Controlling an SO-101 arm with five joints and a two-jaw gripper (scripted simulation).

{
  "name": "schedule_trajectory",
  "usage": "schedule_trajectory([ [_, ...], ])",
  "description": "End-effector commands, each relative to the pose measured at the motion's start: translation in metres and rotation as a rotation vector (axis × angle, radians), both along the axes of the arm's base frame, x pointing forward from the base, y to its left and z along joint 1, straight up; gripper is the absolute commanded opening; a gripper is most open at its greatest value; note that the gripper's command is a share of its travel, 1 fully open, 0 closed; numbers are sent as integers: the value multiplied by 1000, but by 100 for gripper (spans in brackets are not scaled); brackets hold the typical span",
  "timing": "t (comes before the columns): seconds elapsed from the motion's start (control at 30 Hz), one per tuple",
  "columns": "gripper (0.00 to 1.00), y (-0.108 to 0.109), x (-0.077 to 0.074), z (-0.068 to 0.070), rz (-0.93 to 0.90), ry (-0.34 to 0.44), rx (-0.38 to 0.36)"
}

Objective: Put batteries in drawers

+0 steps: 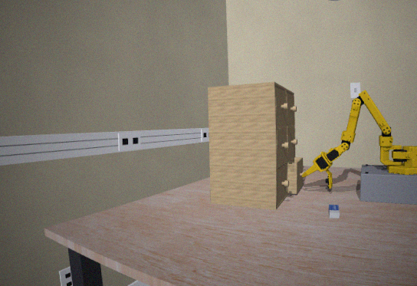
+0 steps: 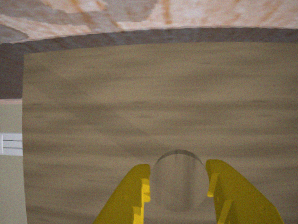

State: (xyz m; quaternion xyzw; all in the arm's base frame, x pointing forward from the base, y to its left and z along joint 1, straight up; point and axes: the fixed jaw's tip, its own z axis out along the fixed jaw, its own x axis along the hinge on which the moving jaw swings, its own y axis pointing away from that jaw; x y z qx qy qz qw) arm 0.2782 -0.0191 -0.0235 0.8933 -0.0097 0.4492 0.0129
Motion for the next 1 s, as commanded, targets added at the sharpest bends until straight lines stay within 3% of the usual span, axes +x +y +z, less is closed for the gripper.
schedule_trajectory([
  [0.0, 0, 2, 8, 0, 1, -10, 11],
  [0.97, 0, 3, 28, 1, 7, -10, 11],
])
